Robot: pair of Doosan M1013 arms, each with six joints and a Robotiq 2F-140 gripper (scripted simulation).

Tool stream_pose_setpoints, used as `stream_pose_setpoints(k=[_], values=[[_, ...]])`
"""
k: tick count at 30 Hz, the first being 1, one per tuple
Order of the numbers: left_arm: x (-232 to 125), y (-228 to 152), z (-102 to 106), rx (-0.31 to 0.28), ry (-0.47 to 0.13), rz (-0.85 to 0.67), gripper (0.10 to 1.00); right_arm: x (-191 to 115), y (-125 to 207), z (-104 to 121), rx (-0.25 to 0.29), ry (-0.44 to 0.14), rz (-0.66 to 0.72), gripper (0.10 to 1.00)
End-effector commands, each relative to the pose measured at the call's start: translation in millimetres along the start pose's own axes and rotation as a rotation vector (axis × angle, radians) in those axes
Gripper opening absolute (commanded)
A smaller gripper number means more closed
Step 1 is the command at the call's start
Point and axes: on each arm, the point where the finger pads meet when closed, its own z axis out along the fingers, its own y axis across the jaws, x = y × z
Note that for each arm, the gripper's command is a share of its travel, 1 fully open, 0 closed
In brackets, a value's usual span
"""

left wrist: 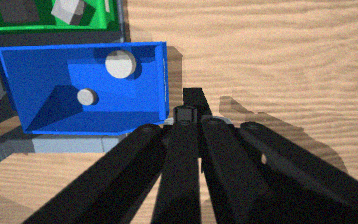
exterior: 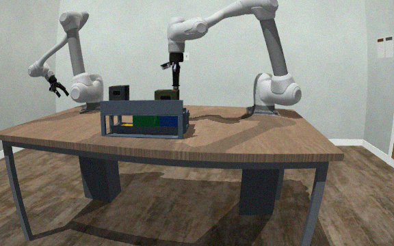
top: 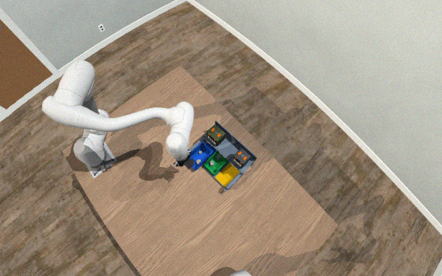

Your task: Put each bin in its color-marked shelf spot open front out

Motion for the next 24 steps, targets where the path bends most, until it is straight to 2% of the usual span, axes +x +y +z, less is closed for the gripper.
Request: stream_pose_setpoints(k=[1,12,24], values=[[0,0,-1,0.001,0.001,0.0,0.099,0,0,0,0.0,0.001,0.0,1.0],[0,0,2,0.001,0.001,0.0,0.099,0,0,0,0.0,0.001,0.0,1.0],[0,0,20,0.001,0.001,0.0,0.099,0,0,0,0.0,0.001,0.0,1.0]])
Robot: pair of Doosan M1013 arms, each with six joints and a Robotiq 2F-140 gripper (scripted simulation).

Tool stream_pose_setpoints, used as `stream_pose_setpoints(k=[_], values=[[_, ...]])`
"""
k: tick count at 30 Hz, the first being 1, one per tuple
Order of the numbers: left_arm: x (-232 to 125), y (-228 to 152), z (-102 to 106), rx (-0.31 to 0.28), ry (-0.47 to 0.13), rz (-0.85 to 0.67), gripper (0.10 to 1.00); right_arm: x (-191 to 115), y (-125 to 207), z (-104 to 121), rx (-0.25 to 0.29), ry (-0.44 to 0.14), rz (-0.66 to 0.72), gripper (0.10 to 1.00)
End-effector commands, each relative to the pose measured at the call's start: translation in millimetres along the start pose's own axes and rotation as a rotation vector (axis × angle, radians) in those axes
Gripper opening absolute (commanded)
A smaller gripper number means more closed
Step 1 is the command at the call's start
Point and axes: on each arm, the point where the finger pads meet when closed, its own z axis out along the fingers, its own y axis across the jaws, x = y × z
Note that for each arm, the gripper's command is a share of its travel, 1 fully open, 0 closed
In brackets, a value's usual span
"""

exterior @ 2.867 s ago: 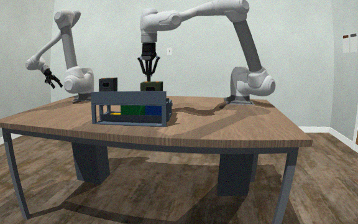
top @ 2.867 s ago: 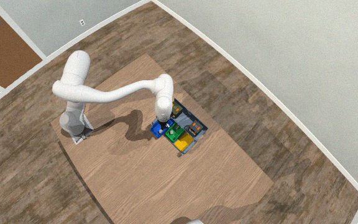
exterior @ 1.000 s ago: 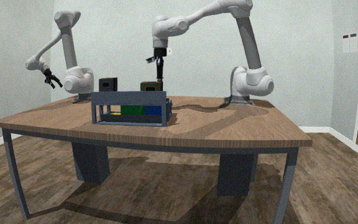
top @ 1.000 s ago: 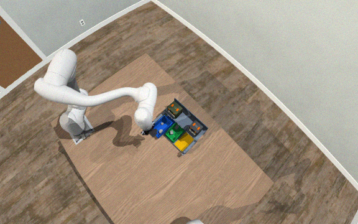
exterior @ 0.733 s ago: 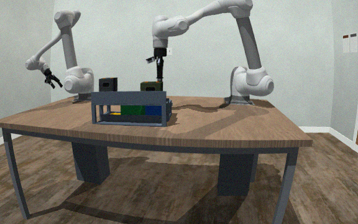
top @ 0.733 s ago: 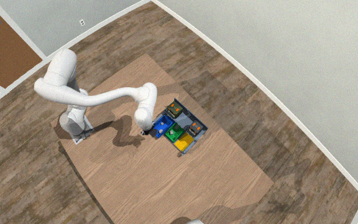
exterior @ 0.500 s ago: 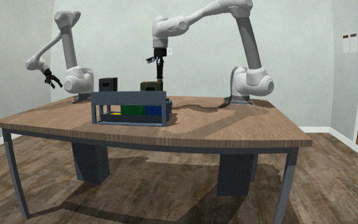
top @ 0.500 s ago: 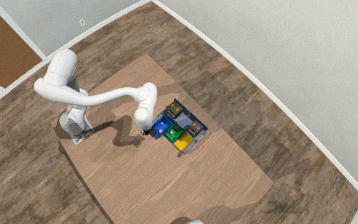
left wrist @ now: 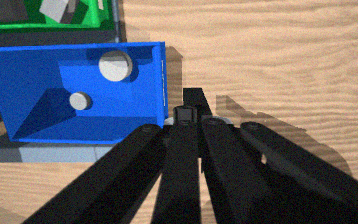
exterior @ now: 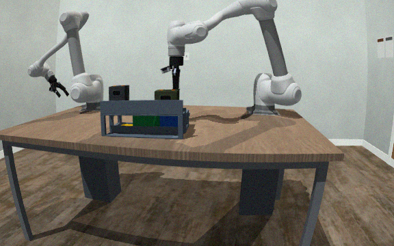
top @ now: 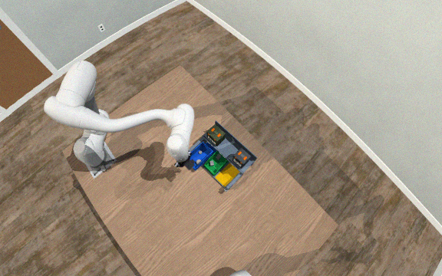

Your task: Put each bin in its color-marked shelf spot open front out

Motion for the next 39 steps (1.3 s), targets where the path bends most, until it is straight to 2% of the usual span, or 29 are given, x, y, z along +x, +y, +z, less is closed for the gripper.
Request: stream_pose_setpoints(k=[1,15,17,26,39], values=[[0,0,2,0.002,0.001,0.0,0.099,0,0,0,0.0,0.001,0.0,1.0],[0,-1,48,0.002,0.001,0.0,0.099,0,0,0,0.0,0.001,0.0,1.0],[0,-1,48,0.002,0.001,0.0,0.099,0,0,0,0.0,0.001,0.0,1.0],[0,-1,74,0.002,0.001,0.0,0.099,0,0,0,0.0,0.001,0.0,1.0],[0,-1,88,0.002,0.001,0.0,0.099,0,0,0,0.0,0.001,0.0,1.0]])
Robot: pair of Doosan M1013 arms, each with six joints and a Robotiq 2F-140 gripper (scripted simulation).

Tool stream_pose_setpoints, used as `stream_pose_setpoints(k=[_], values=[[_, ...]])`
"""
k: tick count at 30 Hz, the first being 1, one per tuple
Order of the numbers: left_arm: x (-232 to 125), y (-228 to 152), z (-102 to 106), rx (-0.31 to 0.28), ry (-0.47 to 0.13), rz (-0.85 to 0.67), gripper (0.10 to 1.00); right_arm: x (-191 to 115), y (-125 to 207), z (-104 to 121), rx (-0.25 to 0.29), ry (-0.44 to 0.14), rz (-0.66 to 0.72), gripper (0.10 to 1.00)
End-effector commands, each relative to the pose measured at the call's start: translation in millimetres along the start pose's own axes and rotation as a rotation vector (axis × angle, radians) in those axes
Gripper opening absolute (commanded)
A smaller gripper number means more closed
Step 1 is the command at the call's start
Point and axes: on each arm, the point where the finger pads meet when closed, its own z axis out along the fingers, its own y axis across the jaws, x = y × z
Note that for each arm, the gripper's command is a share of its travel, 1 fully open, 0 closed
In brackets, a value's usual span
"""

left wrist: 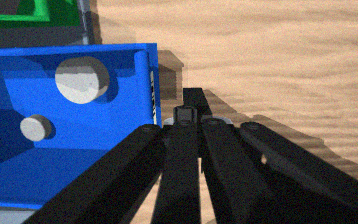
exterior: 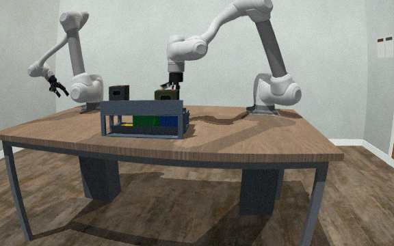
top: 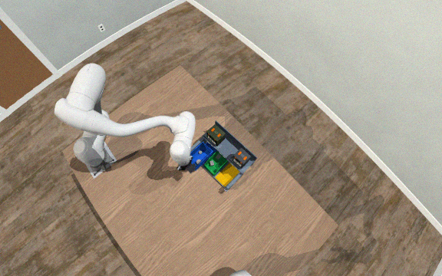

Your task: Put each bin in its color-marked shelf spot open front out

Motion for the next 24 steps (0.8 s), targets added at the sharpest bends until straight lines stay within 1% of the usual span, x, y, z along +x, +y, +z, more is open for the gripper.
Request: stream_pose_setpoints(k=[1,24], values=[[0.3,-0.4,0.1,0.001,0.001,0.0,0.099,0.0,-0.1,-0.5,0.0,0.001,0.0,1.0],[0.3,-3.1,0.6,0.001,0.001,0.0,0.099,0.0,-0.1,-0.5,0.0,0.001,0.0,1.0]])
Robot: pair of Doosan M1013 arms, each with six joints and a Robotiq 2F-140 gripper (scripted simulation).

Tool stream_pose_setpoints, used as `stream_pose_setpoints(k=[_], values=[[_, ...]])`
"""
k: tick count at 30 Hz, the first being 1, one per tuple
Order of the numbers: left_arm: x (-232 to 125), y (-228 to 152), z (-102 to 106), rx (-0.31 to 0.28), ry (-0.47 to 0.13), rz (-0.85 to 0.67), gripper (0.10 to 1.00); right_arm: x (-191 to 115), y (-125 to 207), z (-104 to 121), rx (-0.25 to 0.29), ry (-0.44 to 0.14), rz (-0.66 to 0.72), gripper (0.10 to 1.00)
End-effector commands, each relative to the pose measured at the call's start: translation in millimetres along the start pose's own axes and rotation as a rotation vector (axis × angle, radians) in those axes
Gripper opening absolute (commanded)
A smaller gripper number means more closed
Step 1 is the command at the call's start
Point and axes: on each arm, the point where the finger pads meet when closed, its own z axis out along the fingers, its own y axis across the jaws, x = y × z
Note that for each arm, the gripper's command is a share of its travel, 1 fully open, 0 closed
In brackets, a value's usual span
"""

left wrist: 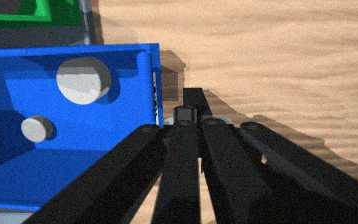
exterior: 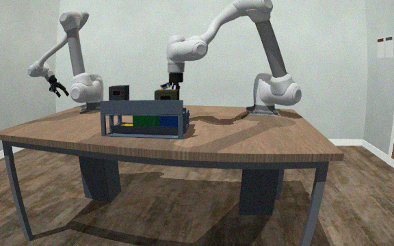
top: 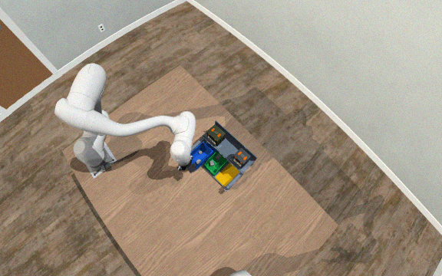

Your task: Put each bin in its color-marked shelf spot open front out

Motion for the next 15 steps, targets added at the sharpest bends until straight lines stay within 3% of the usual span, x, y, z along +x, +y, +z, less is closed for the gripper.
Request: stream_pose_setpoints(k=[1,15], values=[[0,-2,-1,0.001,0.0,0.0,0.099,0,0,0,0.0,0.001,0.0,1.0],[0,-13,-1,0.001,0.0,0.0,0.099,0,0,0,0.0,0.001,0.0,1.0]])
